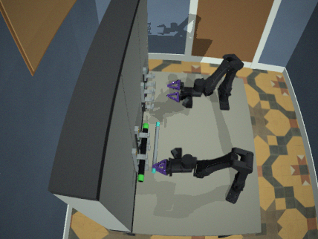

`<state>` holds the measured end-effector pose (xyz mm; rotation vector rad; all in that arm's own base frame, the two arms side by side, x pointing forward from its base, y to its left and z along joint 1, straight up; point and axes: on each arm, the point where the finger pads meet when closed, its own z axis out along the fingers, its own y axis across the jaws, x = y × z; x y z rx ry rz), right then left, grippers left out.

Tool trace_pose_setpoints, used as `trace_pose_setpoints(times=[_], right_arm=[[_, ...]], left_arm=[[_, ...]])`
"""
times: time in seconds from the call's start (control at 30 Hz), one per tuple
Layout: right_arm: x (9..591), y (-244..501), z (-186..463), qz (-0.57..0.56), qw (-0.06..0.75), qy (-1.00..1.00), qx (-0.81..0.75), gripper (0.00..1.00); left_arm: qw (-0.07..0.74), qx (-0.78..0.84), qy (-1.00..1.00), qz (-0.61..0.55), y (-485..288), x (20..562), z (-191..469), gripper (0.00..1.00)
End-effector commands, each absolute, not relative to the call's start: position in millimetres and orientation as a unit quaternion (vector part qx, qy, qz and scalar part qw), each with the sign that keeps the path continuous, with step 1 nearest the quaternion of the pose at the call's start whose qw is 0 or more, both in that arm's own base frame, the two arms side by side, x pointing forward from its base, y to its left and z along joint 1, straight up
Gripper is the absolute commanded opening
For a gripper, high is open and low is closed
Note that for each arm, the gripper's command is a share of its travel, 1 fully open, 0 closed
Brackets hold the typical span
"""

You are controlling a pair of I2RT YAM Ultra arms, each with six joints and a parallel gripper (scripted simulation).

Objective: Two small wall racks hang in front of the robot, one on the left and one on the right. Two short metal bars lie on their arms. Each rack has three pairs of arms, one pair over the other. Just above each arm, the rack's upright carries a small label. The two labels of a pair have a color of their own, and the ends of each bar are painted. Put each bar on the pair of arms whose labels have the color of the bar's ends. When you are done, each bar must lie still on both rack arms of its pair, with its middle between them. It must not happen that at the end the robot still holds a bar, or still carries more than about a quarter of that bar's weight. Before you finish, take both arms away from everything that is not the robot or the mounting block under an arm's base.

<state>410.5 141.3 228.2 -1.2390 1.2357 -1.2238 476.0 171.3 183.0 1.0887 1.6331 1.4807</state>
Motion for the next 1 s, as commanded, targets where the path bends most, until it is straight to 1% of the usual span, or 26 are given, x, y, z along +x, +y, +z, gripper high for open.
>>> trace_pose_setpoints(times=[0.0, 0.97], right_arm=[[409, 144, 238, -0.503, 0.497, 0.503, -0.497, 1.00], [409, 144, 238, -0.503, 0.497, 0.503, -0.497, 1.00]], left_arm=[[0.375, 0.375, 0.600, 0.599, 166, 486, 240, 0.00], [0.375, 0.375, 0.600, 0.599, 123, 507, 265, 0.00]])
